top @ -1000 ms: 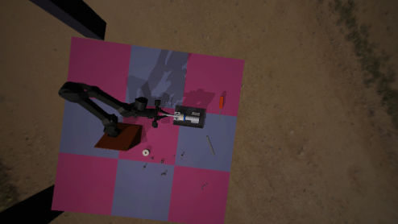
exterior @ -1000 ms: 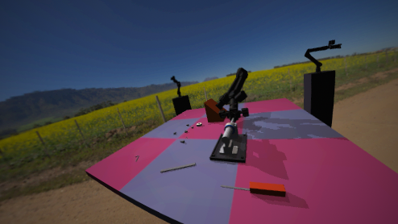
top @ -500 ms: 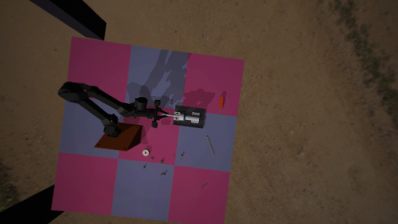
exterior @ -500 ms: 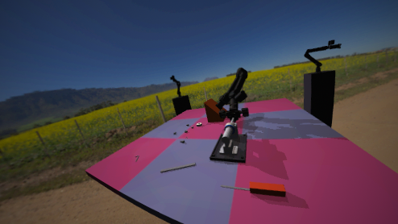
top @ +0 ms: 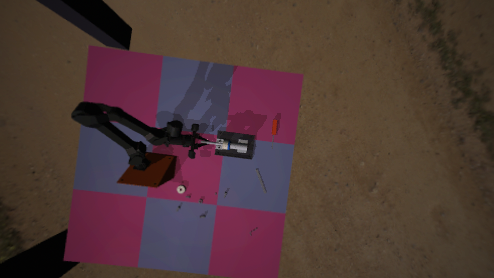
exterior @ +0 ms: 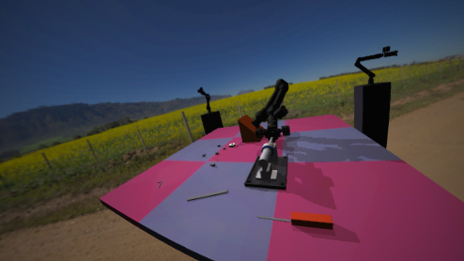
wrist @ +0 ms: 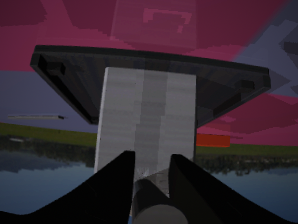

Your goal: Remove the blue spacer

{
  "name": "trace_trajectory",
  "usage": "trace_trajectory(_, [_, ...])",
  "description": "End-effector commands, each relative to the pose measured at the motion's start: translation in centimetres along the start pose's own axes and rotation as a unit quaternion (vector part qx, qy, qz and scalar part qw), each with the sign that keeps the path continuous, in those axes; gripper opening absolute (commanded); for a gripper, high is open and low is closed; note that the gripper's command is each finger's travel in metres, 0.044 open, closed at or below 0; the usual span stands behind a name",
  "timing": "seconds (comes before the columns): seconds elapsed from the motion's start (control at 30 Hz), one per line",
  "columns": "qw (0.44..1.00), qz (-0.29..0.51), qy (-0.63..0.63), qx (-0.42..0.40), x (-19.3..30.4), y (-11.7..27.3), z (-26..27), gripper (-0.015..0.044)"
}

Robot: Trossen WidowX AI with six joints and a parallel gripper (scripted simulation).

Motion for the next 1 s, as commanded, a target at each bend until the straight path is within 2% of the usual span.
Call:
trace_trajectory(0.0, [1.0, 0.0, -0.002, 0.0, -0.02, 0.06, 0.0, 0.0])
trace_trajectory(0.97, [1.0, 0.0, -0.002, 0.0, -0.14, 0.28, -0.02, 0.0])
Point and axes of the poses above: the point midway between the two fingers, 35 mm back from their tips, its own y axis back along the fingers, its own z axis across the jaws, x = y × z, the point moved 3 cm from there along y, back along the fingers, and after that the axes turned 9 degrees about y, right-handed, at the moved point
